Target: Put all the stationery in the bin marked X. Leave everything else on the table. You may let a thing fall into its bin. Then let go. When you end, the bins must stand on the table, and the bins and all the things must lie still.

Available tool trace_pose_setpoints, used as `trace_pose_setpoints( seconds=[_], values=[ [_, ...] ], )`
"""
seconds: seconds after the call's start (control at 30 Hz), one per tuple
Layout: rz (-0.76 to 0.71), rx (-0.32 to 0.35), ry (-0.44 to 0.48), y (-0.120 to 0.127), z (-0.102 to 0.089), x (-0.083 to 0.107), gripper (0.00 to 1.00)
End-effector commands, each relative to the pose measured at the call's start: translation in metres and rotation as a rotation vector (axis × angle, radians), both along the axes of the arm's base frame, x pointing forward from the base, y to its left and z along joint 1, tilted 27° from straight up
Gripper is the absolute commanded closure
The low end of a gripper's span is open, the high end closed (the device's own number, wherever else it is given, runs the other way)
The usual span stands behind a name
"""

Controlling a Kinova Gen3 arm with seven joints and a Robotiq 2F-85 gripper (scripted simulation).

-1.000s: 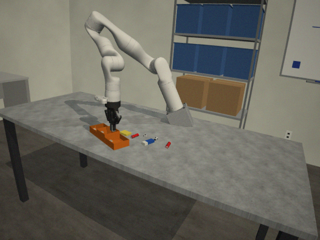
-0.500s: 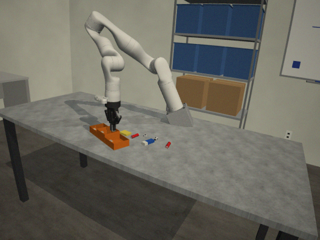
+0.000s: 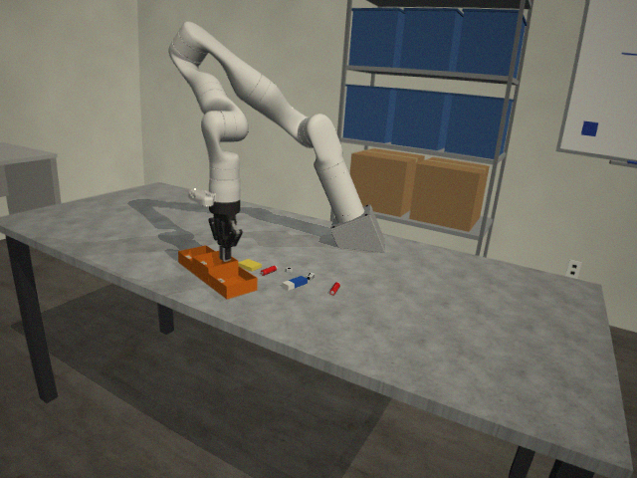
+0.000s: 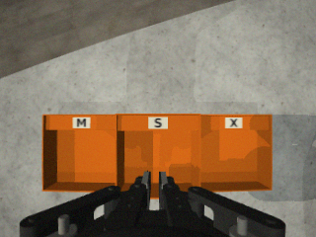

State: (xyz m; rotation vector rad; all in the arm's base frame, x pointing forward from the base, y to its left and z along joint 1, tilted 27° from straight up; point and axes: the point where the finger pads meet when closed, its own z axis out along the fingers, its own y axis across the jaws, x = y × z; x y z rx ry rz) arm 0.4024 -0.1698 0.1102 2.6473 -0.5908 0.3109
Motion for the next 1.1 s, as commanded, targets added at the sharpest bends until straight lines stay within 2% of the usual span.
trace_pose_setpoints(
  seconds=[0.0,0.7,0.8,0.97,1.07],
  values=[
    [0.001,-0.002,-0.004,0.001,0.003,0.001,0.91],
    [0.001,-0.002,-0.004,0.011,0.025,-0.002,0.91],
    [0.001,-0.002,-0.004,0.016,0.035,-0.004,0.91],
    [0.001,-0.002,-0.004,0.016,0.035,-0.004,0.91],
    [0.001,-0.002,-0.004,0.029,0.030,0.003,0.91]
  ],
)
